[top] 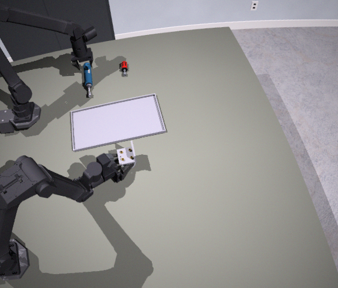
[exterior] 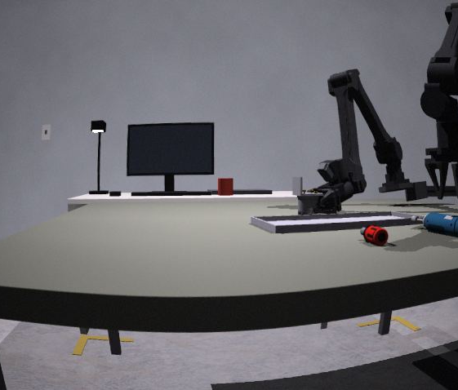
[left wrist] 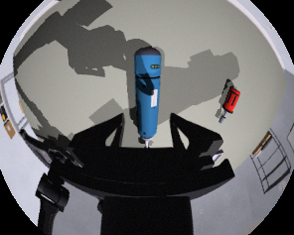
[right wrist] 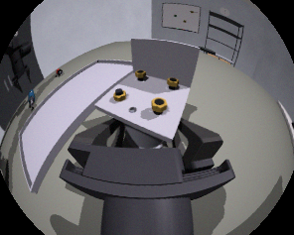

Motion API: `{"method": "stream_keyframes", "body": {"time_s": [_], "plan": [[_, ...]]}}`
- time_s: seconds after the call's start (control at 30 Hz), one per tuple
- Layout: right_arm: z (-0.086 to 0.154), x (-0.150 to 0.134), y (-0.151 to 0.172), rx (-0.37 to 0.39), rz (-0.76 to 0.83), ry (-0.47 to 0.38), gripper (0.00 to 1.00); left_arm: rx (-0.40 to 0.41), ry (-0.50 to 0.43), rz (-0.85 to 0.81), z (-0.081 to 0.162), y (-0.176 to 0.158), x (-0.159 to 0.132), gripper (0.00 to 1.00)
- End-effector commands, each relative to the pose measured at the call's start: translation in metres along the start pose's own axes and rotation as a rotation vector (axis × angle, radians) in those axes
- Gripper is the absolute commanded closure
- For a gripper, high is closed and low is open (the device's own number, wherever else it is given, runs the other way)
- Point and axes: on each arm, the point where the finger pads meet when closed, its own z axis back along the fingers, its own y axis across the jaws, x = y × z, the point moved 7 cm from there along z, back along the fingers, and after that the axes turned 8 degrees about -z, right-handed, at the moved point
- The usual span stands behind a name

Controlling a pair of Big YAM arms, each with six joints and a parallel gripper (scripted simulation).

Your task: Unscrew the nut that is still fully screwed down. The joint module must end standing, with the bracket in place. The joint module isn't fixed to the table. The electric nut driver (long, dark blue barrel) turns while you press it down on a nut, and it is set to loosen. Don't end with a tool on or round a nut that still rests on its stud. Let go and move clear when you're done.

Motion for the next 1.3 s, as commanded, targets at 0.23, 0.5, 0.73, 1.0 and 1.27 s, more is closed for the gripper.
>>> {"method": "stream_keyframes", "body": {"time_s": [0.23,0.5,0.73,1.0,1.27], "plan": [[-0.0002,-0.0120,-0.0099,-0.015,0.007,0.034,0.39,-0.047,-0.038,-0.001,0.0219,-0.0172,0.0094,0.35],[-0.0002,-0.0120,-0.0099,-0.015,0.007,0.034,0.39,-0.047,-0.038,-0.001,0.0219,-0.0172,0.0094,0.35],[-0.0002,-0.0119,-0.0099,-0.015,0.005,0.034,0.40,-0.047,-0.038,-0.001,0.0219,-0.0172,0.0094,0.35],[-0.0002,-0.0116,-0.0099,-0.015,0.004,0.034,0.40,-0.047,-0.038,-0.001,0.0219,-0.0172,0.0094,0.35],[-0.0002,-0.0116,-0.0099,-0.015,0.004,0.034,0.41,-0.047,-0.038,-0.001,0.0219,-0.0172,0.0094,0.35]]}}
